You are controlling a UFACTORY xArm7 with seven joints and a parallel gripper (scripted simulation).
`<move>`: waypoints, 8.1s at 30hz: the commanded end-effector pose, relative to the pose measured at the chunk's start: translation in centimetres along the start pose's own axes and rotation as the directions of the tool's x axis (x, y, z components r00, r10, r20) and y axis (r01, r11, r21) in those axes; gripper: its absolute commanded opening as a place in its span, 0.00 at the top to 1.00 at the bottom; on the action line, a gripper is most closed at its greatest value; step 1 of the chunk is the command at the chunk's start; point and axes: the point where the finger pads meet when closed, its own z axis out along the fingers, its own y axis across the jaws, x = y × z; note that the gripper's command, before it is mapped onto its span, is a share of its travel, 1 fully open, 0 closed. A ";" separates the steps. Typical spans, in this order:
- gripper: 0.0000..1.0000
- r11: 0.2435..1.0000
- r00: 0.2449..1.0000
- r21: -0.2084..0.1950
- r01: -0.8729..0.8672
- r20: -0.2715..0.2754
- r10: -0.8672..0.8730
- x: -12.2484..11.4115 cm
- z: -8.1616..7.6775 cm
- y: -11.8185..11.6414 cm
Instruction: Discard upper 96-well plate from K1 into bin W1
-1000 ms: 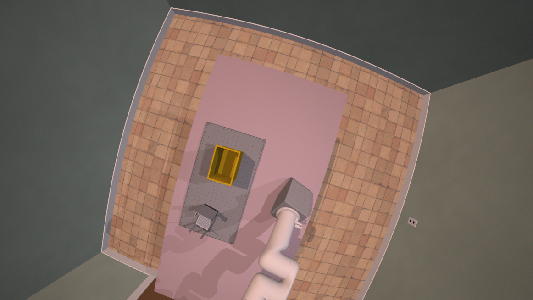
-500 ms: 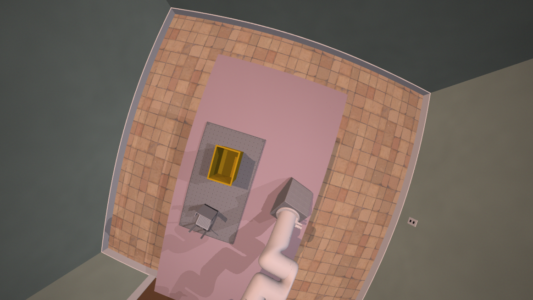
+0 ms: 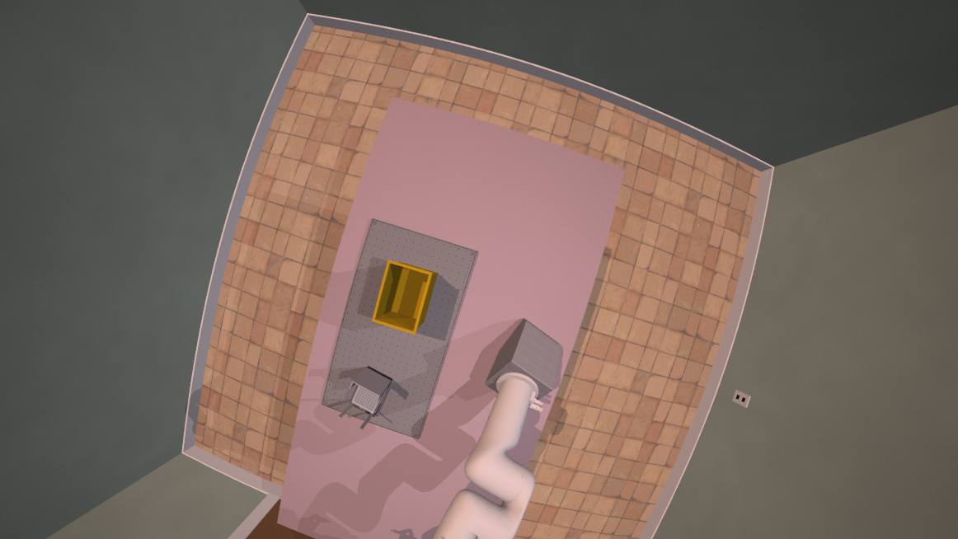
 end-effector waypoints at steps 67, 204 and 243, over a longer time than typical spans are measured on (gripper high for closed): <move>0.00 0.847 0.910 0.333 -0.414 0.117 0.399 -19.8 2.2 -19.2; 0.00 -0.031 0.054 0.380 -0.924 0.211 0.976 -27.6 -8.4 -55.0; 0.00 -0.031 0.054 0.380 -0.924 0.211 0.976 -25.5 -3.5 -56.2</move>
